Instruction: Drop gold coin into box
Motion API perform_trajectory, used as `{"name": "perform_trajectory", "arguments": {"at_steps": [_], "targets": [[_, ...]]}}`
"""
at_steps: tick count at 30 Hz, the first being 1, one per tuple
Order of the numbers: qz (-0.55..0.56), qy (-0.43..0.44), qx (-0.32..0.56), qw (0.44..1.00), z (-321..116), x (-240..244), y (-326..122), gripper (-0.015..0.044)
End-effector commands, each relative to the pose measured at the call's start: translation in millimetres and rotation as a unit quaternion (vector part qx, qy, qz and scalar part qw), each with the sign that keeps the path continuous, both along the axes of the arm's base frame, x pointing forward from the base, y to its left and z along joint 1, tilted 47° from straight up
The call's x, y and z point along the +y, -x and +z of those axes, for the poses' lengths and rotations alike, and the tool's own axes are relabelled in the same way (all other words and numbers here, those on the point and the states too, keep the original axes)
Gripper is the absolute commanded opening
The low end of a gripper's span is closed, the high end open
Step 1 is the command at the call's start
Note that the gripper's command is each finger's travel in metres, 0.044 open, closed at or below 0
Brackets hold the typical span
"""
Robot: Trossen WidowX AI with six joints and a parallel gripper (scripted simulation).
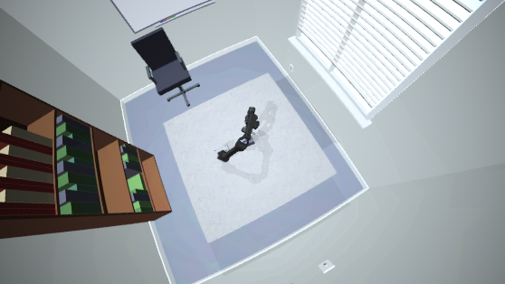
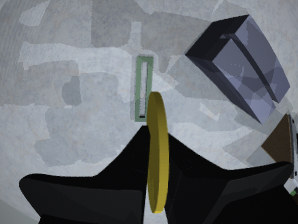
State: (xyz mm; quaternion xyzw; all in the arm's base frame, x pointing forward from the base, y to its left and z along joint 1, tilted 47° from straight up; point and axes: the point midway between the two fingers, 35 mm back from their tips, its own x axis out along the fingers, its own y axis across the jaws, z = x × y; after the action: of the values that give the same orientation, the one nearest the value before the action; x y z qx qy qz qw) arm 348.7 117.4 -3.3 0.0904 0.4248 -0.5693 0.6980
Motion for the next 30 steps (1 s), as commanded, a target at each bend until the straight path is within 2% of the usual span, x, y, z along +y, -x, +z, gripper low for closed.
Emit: {"name": "perform_trajectory", "arguments": {"at_steps": [1,13,25,30], "targets": [[0.024,-0.001,0.025,0.999,0.5,2.5,1.4,0.0],[0.166,-0.003,0.172,0.971,-1.7,5.2,4.8,0.0],[0.301,-0.005,0.311,0.901,-3.8,7.9,8.2,0.0],[0.318,-0.005,0.328,0.89,-3.9,8.2,8.6,0.0]]}}
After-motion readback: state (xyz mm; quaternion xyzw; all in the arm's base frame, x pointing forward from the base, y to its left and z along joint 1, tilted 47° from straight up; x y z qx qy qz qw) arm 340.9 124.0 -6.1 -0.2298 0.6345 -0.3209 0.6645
